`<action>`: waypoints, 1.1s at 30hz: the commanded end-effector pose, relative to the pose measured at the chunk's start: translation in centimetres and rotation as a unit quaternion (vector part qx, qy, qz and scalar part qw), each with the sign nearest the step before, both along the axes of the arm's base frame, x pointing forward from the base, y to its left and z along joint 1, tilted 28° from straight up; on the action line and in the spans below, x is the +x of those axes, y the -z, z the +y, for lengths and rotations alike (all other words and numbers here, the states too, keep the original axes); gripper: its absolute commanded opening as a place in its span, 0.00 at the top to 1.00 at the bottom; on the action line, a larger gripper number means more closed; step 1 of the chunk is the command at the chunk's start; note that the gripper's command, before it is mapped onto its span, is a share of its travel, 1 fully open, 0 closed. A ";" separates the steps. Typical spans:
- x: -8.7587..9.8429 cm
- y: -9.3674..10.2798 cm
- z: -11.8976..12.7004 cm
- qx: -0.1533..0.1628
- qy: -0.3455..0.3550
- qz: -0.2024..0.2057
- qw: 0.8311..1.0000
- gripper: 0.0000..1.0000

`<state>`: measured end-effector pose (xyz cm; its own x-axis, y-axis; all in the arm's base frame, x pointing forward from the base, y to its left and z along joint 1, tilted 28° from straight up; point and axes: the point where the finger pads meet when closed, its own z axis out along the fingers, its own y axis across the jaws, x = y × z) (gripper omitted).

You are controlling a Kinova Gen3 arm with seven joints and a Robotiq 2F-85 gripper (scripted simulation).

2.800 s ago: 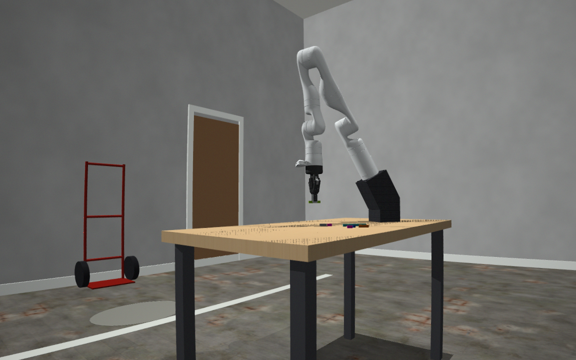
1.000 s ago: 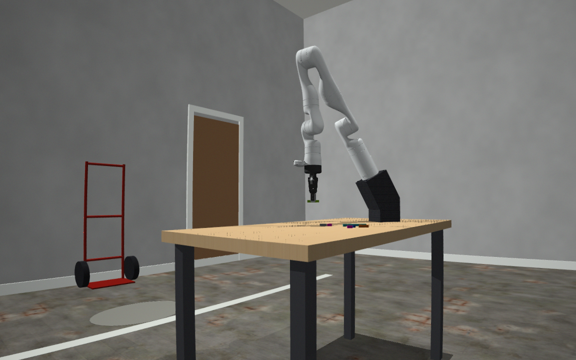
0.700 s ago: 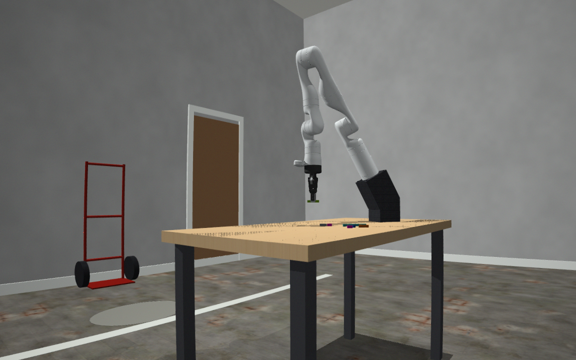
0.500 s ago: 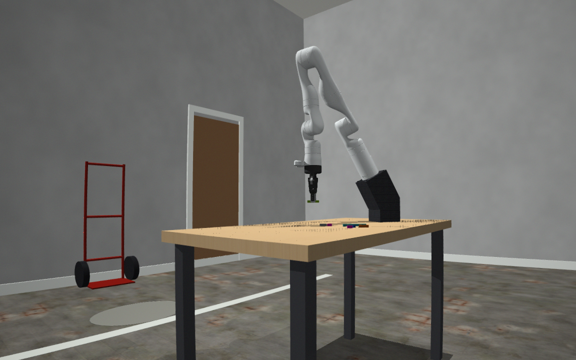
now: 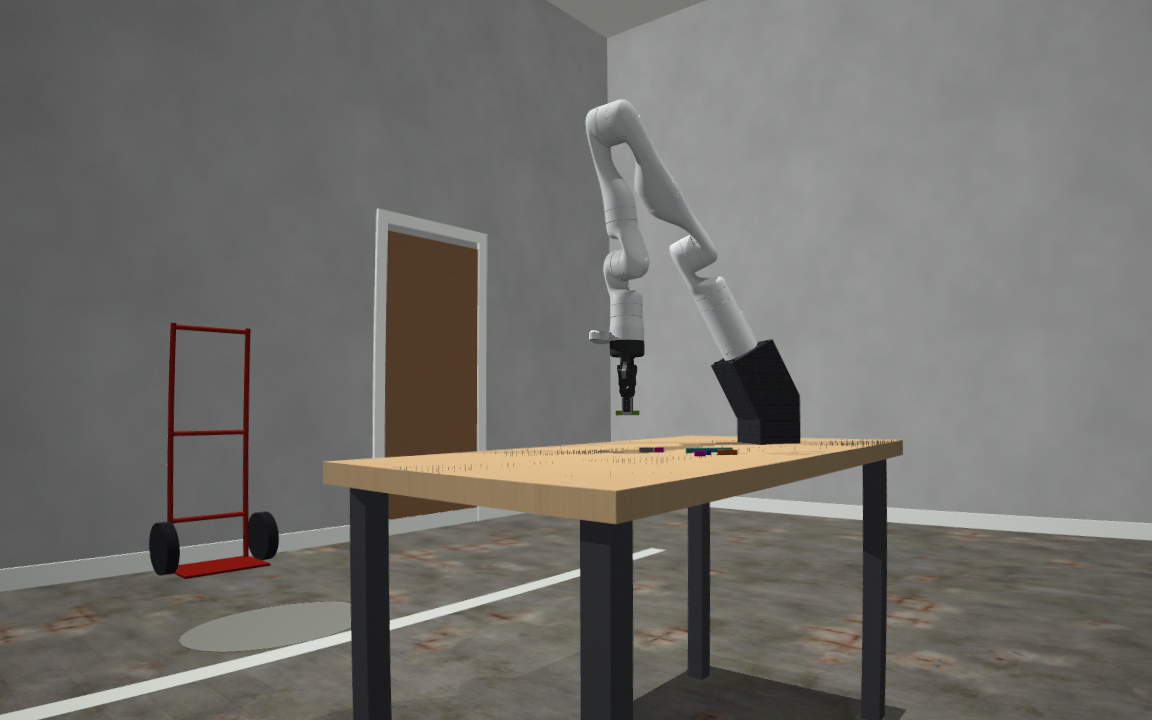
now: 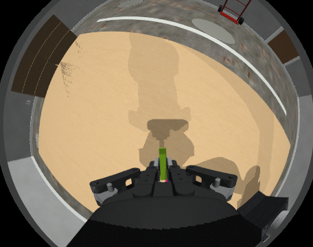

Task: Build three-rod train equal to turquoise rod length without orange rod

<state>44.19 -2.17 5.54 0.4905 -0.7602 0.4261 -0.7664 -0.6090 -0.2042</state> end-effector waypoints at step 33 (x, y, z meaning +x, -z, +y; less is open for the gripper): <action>2.2 5.9 -2.2 -0.002 0.006 0.004 1.000 0.95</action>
